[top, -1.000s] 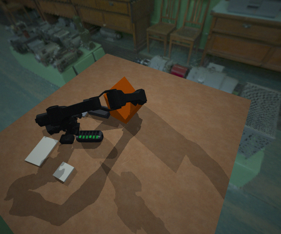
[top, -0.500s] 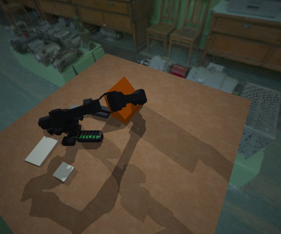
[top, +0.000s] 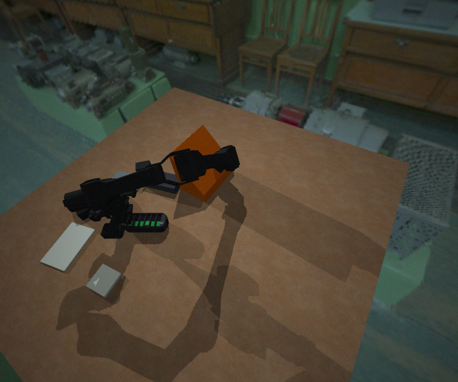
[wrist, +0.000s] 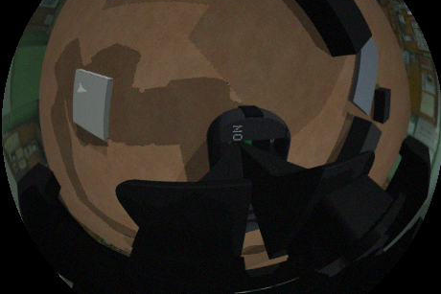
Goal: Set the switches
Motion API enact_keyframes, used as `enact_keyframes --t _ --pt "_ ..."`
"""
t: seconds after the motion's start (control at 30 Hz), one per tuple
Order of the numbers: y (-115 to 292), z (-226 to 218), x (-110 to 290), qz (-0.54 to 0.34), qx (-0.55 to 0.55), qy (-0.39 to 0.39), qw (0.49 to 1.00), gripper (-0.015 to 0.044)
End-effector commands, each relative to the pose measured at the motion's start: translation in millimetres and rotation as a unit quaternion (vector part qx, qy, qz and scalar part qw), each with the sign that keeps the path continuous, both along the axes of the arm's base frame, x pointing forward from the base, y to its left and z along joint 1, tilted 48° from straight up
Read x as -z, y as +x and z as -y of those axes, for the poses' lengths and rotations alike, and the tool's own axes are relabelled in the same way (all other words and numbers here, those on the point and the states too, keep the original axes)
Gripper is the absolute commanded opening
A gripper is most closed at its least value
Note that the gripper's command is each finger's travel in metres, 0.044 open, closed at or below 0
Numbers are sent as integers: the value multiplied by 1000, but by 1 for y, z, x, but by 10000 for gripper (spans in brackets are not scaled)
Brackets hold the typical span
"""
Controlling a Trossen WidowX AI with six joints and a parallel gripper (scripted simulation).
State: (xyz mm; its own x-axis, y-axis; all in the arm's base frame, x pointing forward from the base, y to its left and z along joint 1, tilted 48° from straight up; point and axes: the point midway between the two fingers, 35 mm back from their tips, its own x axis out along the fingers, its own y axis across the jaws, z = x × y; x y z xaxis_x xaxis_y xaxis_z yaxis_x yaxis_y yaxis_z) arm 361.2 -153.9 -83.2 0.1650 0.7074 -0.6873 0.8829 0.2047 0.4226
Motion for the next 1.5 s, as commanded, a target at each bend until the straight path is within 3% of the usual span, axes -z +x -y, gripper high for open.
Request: enact_keyframes --t 0.0,1.07,1.23,1.47 --pt "-1 -3 2 -5 0 4 1000 0" --pt "0 -6 4 -5 0 4 1000 0" --pt "-8 27 -27 -5 0 3 1000 0" --pt "-10 27 -31 -5 0 3 1000 0"
